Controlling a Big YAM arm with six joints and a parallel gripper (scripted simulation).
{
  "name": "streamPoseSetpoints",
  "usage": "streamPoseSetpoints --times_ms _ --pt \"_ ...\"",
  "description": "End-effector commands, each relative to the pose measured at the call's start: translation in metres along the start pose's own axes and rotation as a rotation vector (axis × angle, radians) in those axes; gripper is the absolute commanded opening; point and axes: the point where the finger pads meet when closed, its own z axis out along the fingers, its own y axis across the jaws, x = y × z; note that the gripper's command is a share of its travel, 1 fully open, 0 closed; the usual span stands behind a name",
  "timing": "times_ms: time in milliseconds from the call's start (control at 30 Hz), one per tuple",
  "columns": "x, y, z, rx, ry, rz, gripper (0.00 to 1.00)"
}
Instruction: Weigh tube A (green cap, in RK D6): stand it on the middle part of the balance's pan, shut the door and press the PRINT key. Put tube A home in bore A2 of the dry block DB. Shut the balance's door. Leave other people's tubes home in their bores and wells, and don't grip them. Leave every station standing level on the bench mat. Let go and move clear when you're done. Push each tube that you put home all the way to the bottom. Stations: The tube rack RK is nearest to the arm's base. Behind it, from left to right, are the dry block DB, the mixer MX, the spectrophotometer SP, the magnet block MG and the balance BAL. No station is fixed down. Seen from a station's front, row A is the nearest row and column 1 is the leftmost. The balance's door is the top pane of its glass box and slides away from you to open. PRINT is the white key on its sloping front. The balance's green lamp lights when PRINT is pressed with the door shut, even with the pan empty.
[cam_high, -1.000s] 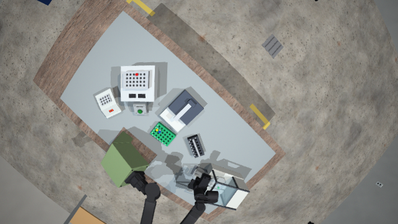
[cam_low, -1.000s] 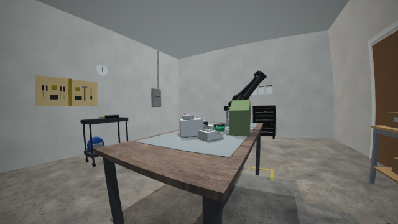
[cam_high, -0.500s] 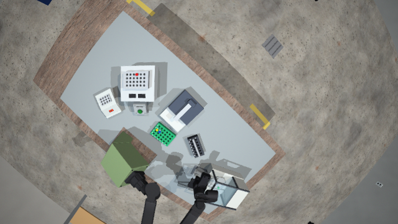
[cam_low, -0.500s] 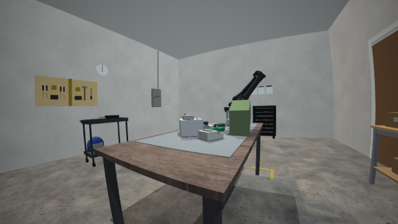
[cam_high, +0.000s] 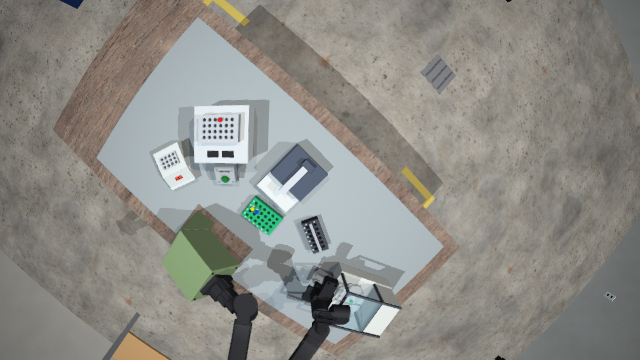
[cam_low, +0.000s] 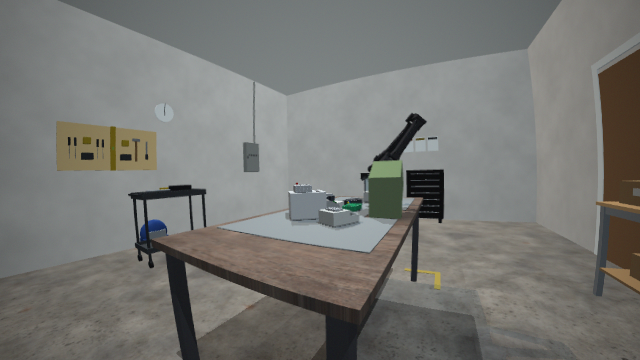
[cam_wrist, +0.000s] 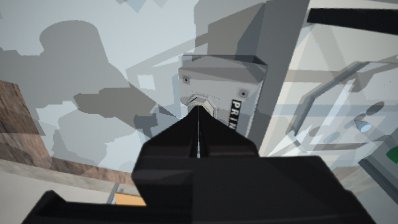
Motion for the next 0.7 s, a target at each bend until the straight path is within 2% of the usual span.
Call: streamPoseSetpoints --times_ms 0,667 --pt "0.0035 0.0018 0.0092 -0.008 0.017 -0.006 0.00" --pt "0.0039 0.0029 0.0181 -0.010 0.017 -0.007 0.00"
